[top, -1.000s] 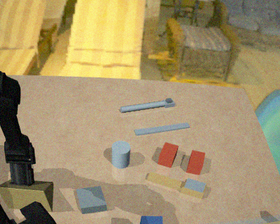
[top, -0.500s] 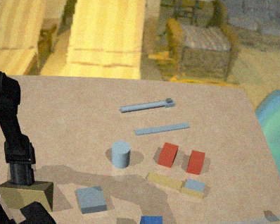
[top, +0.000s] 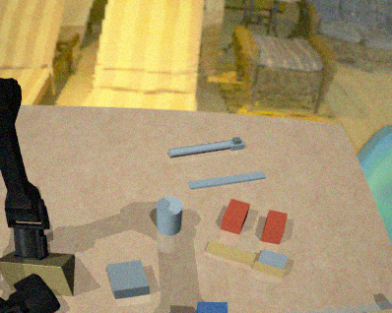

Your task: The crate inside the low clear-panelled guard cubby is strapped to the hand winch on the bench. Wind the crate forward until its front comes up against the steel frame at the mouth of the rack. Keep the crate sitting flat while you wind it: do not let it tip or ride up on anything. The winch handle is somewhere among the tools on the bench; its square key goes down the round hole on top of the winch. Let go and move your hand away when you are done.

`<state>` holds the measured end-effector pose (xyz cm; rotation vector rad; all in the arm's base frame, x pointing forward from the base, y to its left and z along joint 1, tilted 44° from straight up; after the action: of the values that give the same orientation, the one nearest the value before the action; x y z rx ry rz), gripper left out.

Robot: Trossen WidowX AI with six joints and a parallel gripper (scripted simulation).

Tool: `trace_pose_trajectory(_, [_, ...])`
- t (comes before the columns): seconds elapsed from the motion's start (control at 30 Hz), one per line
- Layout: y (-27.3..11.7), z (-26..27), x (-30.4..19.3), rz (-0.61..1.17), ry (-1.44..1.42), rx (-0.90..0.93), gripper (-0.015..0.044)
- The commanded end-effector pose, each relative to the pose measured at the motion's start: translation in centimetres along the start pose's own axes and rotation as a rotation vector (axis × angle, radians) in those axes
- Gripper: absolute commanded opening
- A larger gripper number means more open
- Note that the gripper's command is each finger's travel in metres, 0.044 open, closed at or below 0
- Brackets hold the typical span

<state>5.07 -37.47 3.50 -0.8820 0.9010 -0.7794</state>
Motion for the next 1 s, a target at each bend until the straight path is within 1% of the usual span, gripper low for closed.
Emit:
trace_pose_trajectory(0.0, [0.2,-0.3,-1.5,-0.075,-0.008,0.021,0.0394])
trace_pose_trajectory(0.07, [0.2,-0.3,-1.5,-0.075,-0.008,0.021,0.0440])
trace_pose_trajectory(0.27, [0.5,-0.4,-1.6,-0.075,-0.008,0.022,0.0440])
trace_pose_trajectory(0.97, [3.9,-0.8,-2.5,-0.075,-0.007,0.023,0.0440])
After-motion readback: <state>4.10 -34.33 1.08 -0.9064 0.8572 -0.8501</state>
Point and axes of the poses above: the point midway between the two fingers, 35 mm back from their tips, its own y axis out along the fingers, its own z axis across the jaws, x = y × z, the point moved 10 cm from there along -y, back along the fingers, and after that the axes turned 14 degrees about y, right-handed, at the moved point
